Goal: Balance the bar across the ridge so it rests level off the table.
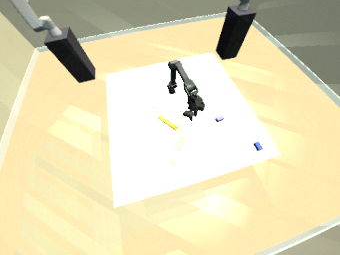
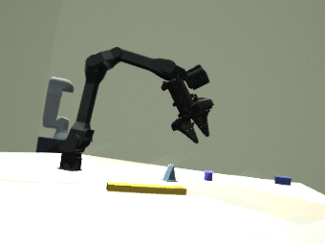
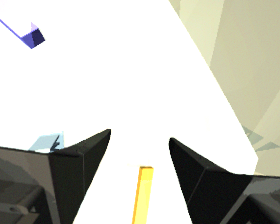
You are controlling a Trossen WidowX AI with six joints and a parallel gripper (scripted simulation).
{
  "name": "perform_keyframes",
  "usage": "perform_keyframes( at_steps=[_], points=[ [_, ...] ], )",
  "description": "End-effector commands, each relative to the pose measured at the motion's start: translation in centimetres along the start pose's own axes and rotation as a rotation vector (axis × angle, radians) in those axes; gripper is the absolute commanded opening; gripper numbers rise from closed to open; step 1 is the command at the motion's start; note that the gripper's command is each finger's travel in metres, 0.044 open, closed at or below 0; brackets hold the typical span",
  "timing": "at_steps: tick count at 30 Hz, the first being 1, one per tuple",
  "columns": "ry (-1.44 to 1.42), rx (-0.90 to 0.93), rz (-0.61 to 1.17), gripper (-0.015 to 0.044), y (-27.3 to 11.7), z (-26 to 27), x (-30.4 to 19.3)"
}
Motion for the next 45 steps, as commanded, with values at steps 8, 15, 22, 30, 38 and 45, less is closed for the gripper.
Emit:
perform_keyframes(
  at_steps=[8, 15, 22, 30, 38, 45],
  points=[
    [0.008, 0.097, 0.181, 0.0315, 2.2, -3.3, -5.2],
    [0.026, 0.170, 0.274, 0.0315, 2.8, -5.1, -8.8],
    [0.049, 0.255, 0.352, 0.0315, 3.1, -6.6, -12.4],
    [0.080, 0.355, 0.415, 0.0315, 3.0, -7.8, -16.3],
    [0.080, 0.357, 0.416, 0.0315, 4.0, -7.5, -16.7],
    [0.080, 0.357, 0.416, 0.0315, 6.9, -6.2, -18.1]
  ],
)
Point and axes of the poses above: the point midway between the two fingers, 35 mm back from their tips, its own y axis out along the fingers, its own z axis across the jaws, x = y × z, the point moved 5 cm from there along -y, back along the fingers, and after that the axes turned 6 degrees about -y, right-handed, at the moved point
